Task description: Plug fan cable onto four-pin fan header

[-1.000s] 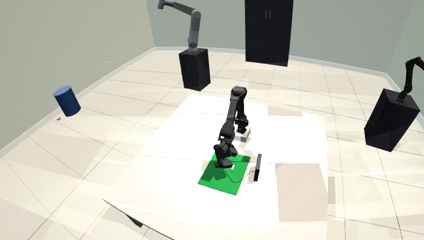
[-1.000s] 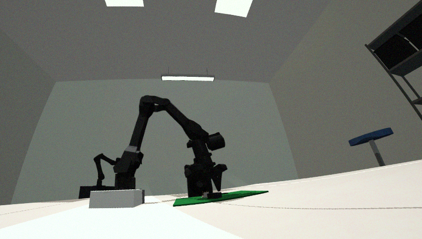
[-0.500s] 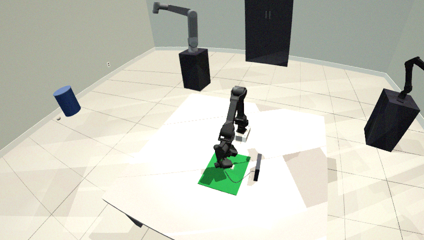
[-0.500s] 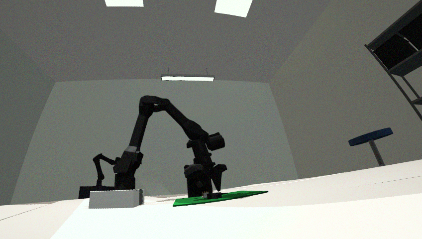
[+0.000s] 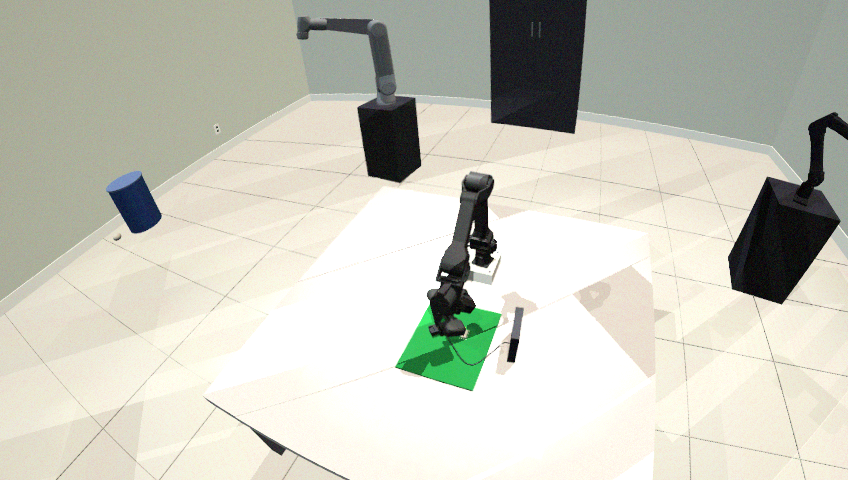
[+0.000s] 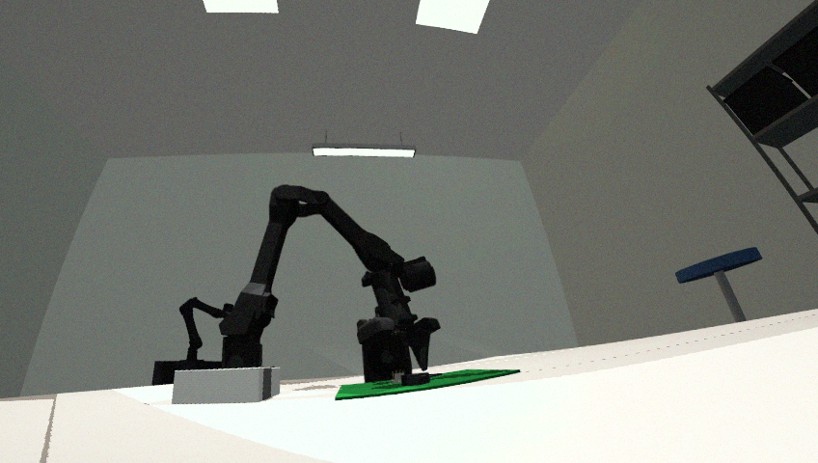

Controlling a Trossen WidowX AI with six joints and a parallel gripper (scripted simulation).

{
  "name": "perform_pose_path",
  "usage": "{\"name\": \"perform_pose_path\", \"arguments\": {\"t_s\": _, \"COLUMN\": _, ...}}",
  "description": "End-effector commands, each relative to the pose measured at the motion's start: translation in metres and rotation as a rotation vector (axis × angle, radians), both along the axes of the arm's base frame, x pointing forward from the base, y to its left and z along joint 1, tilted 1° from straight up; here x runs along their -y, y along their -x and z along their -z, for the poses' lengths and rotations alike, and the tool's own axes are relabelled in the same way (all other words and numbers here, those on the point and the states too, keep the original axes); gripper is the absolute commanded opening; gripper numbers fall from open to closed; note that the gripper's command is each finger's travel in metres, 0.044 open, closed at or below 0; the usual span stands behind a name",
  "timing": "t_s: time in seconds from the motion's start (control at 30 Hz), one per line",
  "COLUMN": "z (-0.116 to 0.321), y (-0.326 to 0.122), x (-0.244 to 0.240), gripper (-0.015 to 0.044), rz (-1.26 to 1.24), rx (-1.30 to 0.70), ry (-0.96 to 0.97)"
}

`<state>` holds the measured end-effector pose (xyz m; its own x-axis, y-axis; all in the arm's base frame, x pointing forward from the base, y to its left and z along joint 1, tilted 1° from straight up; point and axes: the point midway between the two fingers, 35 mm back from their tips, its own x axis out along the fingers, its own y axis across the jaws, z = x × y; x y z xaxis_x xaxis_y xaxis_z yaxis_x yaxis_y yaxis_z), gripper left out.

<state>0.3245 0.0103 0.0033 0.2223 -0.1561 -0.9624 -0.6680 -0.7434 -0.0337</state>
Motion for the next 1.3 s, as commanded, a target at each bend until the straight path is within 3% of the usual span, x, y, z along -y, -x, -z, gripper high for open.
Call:
{"name": "perform_pose_path", "arguments": {"t_s": 0.0, "z": 0.012, "y": 0.008, "x": -0.001, "gripper": 0.0210, "rz": -0.004, "rx": -0.040, "ry": -0.008}}
{"name": "perform_pose_path", "arguments": {"t_s": 1.0, "z": -0.075, "y": -0.008, "x": 0.007, "gripper": 0.0205, "rz": -0.001, "rx": -0.212, "ry": -0.164}}
{"name": "perform_pose_path", "arguments": {"t_s": 1.27, "z": -0.070, "y": -0.007, "x": 0.007, "gripper": 0.0205, "rz": 0.001, "rx": -0.199, "ry": -0.149}}
